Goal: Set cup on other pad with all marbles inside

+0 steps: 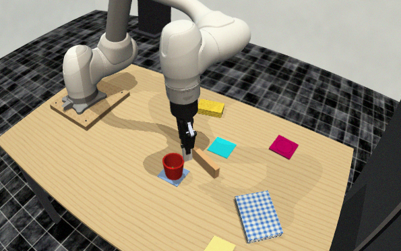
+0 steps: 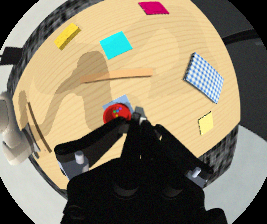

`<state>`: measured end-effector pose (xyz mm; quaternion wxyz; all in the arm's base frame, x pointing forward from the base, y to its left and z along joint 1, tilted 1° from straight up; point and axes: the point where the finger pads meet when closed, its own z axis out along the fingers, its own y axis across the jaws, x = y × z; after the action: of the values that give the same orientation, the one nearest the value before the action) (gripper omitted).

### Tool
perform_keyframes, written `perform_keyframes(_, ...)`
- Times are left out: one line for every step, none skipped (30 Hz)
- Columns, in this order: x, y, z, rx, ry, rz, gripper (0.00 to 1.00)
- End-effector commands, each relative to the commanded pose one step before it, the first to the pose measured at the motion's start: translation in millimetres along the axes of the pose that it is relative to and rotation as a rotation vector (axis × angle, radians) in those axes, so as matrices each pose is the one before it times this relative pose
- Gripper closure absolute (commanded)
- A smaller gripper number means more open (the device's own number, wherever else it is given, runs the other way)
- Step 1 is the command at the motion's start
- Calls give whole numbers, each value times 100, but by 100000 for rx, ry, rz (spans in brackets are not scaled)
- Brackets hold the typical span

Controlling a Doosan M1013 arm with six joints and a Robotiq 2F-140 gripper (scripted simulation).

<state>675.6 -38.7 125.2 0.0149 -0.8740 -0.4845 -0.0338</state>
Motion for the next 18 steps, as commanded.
perform_keyframes(-1307, -1746, 300, 244, -1738, -11749, 100)
perform_keyframes(-423, -702, 142, 357, -1034, -4247, 100)
perform_keyframes(-330, -601, 123, 326, -853, -3559, 100)
perform_keyframes(-251, -497, 103, 283, -685, -2897, 100)
perform_keyframes(-186, -395, 82, 233, -532, -2273, 100)
perform_keyframes(-132, -298, 62, 180, -394, -1699, 100)
perform_keyframes(-89, -209, 44, 129, -273, -1186, 100)
perform_keyframes(-55, -133, 28, 83, -172, -749, 100)
perform_keyframes(-29, -71, 15, 45, -91, -400, 100)
perform_keyframes(-11, -27, 6, 17, -35, -153, 100)
perform_keyframes(-2, -4, 1, 3, -5, -23, 100)
perform_keyframes(0, 0, 0, 0, 0, 0, 100)
perform_keyframes(0, 0, 0, 0, 0, 0, 100)
perform_keyframes(0, 0, 0, 0, 0, 0, 100)
perform_keyframes(0, 0, 0, 0, 0, 0, 100)
perform_keyframes(0, 0, 0, 0, 0, 0, 100)
perform_keyframes(0, 0, 0, 0, 0, 0, 100)
perform_keyframes(0, 0, 0, 0, 0, 0, 100)
